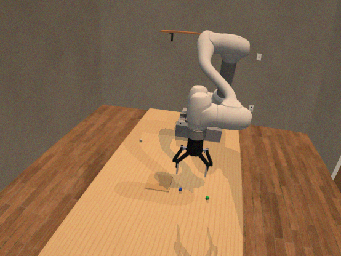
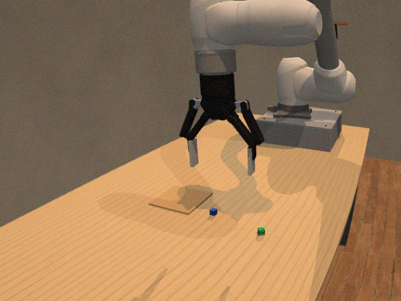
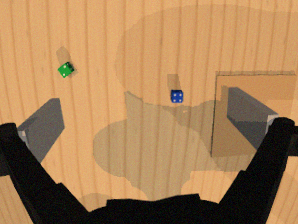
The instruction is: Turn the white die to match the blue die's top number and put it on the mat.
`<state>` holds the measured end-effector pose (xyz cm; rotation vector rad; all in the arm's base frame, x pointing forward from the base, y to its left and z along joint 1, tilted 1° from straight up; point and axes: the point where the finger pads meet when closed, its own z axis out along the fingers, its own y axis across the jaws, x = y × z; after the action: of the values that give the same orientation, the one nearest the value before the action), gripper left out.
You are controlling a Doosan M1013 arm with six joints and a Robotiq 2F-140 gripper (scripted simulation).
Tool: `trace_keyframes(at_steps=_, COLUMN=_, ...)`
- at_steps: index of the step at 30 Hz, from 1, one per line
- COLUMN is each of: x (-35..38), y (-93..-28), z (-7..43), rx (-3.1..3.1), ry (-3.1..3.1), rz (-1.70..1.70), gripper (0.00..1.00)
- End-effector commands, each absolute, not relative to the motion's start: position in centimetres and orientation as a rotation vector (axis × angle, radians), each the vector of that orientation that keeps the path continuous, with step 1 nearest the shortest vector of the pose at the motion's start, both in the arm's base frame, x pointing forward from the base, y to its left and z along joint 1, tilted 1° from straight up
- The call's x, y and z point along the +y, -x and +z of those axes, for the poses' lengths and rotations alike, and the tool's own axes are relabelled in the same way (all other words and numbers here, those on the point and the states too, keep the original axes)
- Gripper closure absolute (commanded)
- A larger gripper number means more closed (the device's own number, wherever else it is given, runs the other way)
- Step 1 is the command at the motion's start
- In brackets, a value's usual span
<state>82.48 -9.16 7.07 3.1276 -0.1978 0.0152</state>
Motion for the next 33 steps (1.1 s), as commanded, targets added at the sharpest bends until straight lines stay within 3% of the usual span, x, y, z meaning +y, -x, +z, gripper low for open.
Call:
trace_keyframes(at_steps=1, x=-13.5, y=-80.2, z=7.3, rx=-0.139, ry=-3.135, rz=0.019, gripper=0.00)
trace_keyframes(at_steps=13, x=-26.0, y=-70.4, z=7.5, rx=0.048, ry=-3.137, rz=0.018, gripper=0.00)
trace_keyframes(at_steps=14, x=-28.9, y=-67.3, z=7.4, rx=0.101, ry=-3.136, rz=0.018, gripper=0.00)
trace_keyframes(at_steps=19, x=-33.7, y=-60.9, z=7.3, rx=0.210, ry=-3.130, rz=0.018, gripper=0.00)
trace_keyframes(at_steps=22, x=-34.1, y=-60.3, z=7.3, rx=0.210, ry=-3.130, rz=0.018, gripper=0.00)
trace_keyframes(at_steps=23, x=-36.3, y=-56.7, z=7.2, rx=0.265, ry=-3.126, rz=0.018, gripper=0.00)
trace_keyframes(at_steps=30, x=-39.6, y=-49.5, z=6.9, rx=0.372, ry=-3.115, rz=0.018, gripper=0.00)
trace_keyframes(at_steps=33, x=-41.6, y=-42.8, z=6.6, rx=0.470, ry=-3.101, rz=0.018, gripper=0.00)
